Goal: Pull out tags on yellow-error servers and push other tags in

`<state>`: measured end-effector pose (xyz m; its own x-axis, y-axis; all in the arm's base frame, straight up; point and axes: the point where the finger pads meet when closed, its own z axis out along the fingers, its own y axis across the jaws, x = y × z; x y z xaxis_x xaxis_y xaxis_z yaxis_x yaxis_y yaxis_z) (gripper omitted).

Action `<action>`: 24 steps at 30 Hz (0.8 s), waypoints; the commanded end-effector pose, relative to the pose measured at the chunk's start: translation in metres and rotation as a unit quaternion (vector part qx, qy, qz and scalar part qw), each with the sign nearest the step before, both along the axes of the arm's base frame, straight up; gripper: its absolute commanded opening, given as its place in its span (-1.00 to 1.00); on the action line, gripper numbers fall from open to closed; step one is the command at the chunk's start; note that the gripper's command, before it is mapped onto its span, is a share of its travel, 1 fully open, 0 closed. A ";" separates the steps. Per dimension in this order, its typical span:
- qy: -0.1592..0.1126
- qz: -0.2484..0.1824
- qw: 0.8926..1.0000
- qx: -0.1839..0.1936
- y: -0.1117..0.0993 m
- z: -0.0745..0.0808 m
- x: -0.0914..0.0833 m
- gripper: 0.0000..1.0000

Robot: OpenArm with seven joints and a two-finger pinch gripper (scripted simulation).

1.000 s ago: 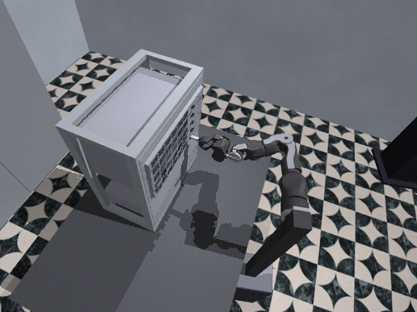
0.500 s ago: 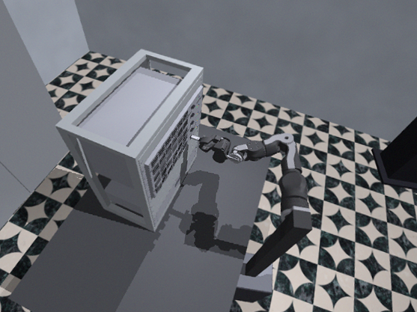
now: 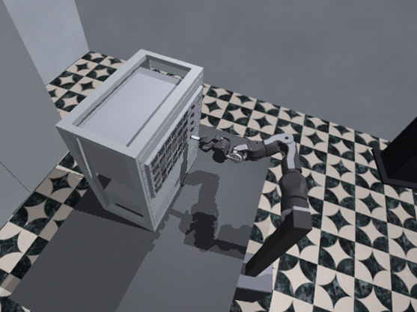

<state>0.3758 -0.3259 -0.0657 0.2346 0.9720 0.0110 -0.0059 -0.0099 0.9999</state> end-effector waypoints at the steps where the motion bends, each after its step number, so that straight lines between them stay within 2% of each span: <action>1: -0.002 0.001 1.000 -0.001 0.000 0.001 0.000 -0.80; 14: -0.002 0.002 1.000 -0.001 0.001 0.001 -0.001 -0.80; 20: -0.002 0.002 1.000 -0.001 0.001 0.000 -0.006 -0.80; 24: -0.002 -0.001 1.000 -0.003 0.001 0.000 -0.016 -0.80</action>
<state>0.3608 -0.3225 -0.0655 0.2268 0.9739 0.0069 -0.0042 -0.0061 1.0000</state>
